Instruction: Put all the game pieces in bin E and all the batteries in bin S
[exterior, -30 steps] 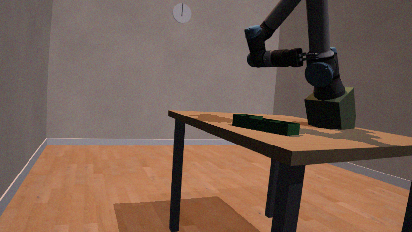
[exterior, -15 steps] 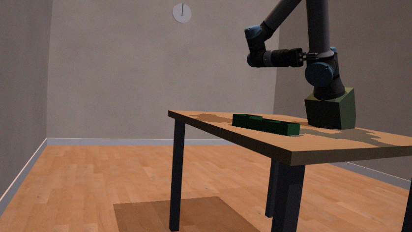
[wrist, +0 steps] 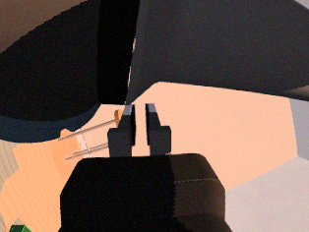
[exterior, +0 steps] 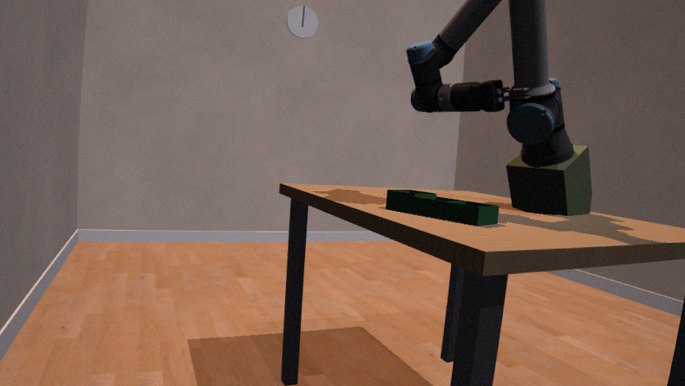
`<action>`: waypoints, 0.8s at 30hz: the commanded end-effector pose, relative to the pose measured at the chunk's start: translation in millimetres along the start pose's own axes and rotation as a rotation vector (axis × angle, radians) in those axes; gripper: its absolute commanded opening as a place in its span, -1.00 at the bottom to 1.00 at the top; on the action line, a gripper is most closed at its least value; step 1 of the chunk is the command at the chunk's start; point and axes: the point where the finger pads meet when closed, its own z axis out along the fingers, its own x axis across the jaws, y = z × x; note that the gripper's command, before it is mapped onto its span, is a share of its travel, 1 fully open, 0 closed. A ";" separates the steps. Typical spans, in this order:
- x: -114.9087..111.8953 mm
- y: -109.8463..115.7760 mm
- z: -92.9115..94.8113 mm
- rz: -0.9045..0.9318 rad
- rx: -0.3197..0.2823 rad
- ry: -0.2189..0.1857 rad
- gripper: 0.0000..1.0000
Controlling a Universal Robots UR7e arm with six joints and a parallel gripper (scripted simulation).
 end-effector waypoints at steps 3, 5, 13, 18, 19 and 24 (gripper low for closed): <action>-49.6 5.7 -26.0 0.012 -0.001 -0.157 -0.39; -49.6 5.7 -26.0 0.012 -0.001 -0.157 -0.39; -48.4 7.0 -27.7 0.011 -0.003 -0.157 -0.39; -46.9 8.4 -29.5 0.010 -0.006 -0.157 -0.39; -46.9 8.4 -29.5 0.010 -0.006 -0.157 -0.39; -46.9 8.4 -29.5 0.010 -0.006 -0.157 -0.39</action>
